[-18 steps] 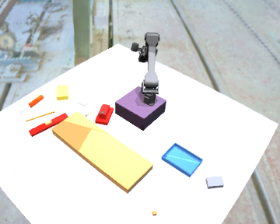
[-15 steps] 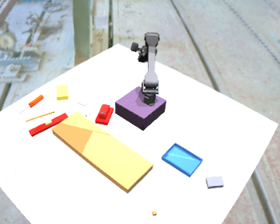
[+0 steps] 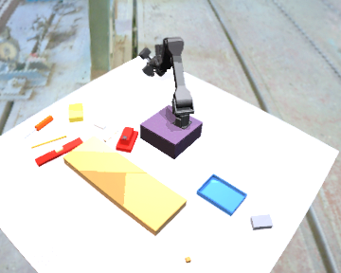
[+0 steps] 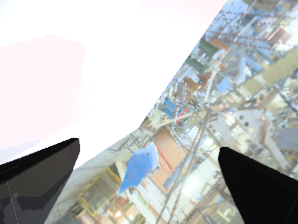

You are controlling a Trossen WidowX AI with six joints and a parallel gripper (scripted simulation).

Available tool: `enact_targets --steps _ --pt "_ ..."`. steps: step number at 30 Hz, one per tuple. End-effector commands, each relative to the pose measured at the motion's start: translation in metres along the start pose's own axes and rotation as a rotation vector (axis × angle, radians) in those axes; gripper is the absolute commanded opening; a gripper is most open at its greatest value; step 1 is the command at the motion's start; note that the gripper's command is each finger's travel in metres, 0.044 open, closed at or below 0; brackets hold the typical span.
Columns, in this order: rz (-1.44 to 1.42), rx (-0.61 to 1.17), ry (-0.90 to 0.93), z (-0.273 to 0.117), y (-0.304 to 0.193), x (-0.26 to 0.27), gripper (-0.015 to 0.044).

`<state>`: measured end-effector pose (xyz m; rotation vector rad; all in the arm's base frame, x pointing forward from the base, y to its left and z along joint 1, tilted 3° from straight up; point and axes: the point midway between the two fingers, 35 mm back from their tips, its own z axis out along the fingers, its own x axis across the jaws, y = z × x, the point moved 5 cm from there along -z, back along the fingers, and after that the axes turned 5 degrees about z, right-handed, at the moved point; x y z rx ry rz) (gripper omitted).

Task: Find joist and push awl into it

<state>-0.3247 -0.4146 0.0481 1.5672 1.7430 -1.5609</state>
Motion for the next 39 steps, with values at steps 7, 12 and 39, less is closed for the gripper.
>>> enact_targets --steps 7,12,39 --pt "0.504 -0.180 0.127 -0.008 0.093 -0.054 0.0440" --pt "0.758 -0.238 0.239 -0.022 0.142 -0.077 0.0440" --pt "1.766 0.061 0.974 -0.183 0.343 -0.128 0.0440"
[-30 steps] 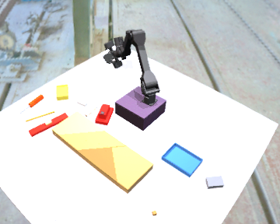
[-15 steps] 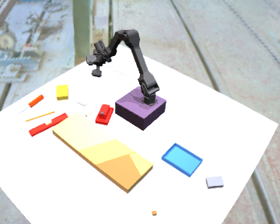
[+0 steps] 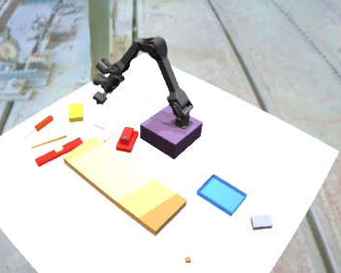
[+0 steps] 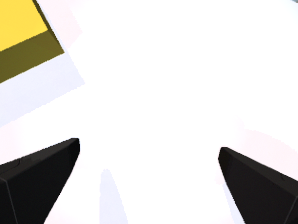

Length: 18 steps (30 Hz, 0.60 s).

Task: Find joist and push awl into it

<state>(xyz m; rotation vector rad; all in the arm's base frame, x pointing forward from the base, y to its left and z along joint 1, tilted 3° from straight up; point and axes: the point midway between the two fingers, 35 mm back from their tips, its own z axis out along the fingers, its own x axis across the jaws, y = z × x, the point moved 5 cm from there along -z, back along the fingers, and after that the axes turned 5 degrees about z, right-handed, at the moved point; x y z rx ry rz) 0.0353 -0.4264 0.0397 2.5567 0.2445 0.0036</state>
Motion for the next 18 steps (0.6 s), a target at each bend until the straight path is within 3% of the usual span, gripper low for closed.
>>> enact_targets --steps 1,18 --pt "0.290 0.126 0.009 -0.024 -0.019 0.062 0.0440" --pt "0.840 0.325 -0.183 -0.090 -0.088 0.168 0.0440"
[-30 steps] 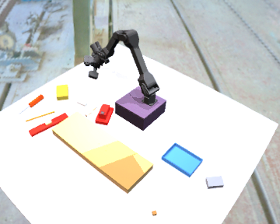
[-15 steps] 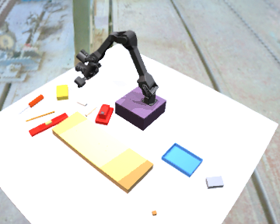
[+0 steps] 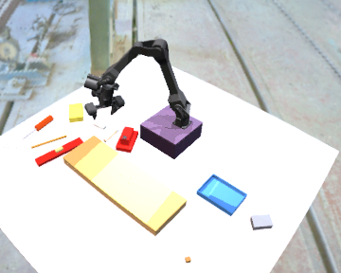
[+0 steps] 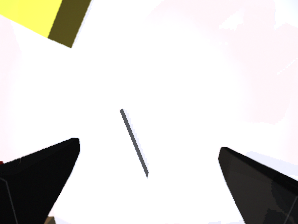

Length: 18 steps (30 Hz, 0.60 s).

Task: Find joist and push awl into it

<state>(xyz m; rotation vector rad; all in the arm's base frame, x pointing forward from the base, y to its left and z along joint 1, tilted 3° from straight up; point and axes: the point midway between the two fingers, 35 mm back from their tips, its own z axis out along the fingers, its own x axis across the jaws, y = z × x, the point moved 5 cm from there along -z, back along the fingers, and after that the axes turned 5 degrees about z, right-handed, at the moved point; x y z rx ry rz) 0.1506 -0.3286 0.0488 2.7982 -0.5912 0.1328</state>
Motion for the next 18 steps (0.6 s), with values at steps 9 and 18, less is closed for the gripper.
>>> enact_targets --steps 9,18 --pt "0.524 -0.022 -0.203 -0.048 -0.115 0.011 0.0440" --pt "0.781 -0.135 -0.306 -0.071 -0.161 -0.014 0.0440"
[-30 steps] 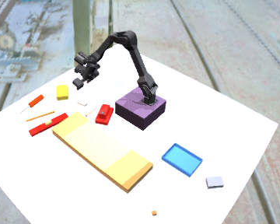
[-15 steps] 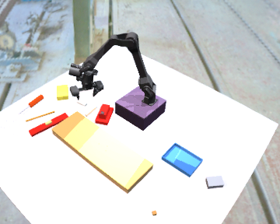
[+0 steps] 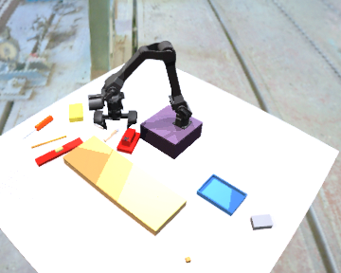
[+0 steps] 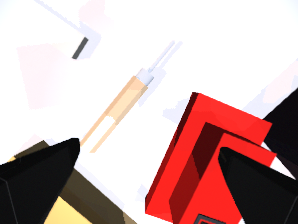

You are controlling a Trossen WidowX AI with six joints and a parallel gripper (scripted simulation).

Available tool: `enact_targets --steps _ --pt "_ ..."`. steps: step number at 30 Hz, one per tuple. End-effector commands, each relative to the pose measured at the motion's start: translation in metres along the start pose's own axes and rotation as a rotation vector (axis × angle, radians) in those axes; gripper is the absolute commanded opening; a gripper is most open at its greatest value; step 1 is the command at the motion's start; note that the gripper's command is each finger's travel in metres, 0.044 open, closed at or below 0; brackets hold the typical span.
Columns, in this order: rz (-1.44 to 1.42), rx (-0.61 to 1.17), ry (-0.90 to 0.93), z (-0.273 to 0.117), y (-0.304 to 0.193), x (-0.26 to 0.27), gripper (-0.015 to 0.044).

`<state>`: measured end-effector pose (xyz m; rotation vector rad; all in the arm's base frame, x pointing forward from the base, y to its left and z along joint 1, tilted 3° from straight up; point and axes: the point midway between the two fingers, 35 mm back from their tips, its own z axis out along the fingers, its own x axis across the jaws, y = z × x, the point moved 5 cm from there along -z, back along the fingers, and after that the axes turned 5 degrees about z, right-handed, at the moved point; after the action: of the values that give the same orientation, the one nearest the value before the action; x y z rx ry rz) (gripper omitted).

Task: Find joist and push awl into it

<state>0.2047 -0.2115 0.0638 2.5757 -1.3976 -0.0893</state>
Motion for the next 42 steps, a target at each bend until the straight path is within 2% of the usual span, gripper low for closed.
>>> enact_targets --steps 1,25,42 --pt "0.243 -0.105 -0.047 -0.018 -0.021 -0.044 0.0440" --pt "0.310 -0.107 -0.063 -0.018 -0.023 -0.052 0.0440" --pt "0.310 -0.107 -0.063 0.008 -0.029 -0.051 0.0440"
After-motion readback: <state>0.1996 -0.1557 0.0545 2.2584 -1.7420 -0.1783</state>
